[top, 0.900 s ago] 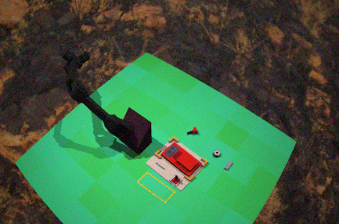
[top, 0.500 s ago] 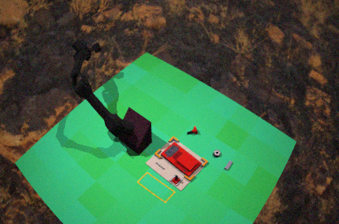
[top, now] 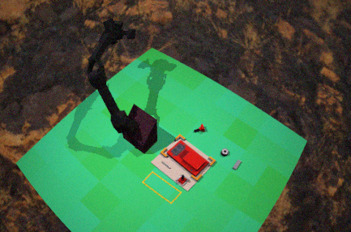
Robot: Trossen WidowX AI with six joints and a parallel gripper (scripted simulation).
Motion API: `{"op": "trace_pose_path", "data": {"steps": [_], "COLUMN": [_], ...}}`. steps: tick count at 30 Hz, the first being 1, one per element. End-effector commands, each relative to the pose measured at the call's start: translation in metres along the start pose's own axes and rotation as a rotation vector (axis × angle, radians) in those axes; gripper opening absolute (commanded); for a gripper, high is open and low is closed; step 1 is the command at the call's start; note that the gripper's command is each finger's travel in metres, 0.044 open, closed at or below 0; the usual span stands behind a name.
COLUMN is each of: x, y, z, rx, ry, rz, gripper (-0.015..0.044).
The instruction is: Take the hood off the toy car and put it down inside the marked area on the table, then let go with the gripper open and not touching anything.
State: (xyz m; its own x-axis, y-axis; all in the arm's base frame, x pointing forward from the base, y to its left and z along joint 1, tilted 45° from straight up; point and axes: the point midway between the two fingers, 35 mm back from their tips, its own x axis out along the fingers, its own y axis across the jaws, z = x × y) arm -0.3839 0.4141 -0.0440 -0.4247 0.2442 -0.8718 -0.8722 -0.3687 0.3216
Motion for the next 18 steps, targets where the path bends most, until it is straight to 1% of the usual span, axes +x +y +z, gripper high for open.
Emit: {"op": "trace_pose_path", "data": {"steps": [1, 4, 10, 18], "x": [-0.008, -0.017, -0.044, -0.091], "y": [-0.05, -0.086, -0.176, -0.292], "z": [0.004, 0.008, 0.008, -0.016], "rx": [0.107, 0.17, 0.331, 0.531], "ry": [0.01, 0.011, 0.02, 0.032], "rz": [-0.076, -0.127, -0.251, -0.426], "gripper": [0.044, 0.044, 0.044, 0.044]}}
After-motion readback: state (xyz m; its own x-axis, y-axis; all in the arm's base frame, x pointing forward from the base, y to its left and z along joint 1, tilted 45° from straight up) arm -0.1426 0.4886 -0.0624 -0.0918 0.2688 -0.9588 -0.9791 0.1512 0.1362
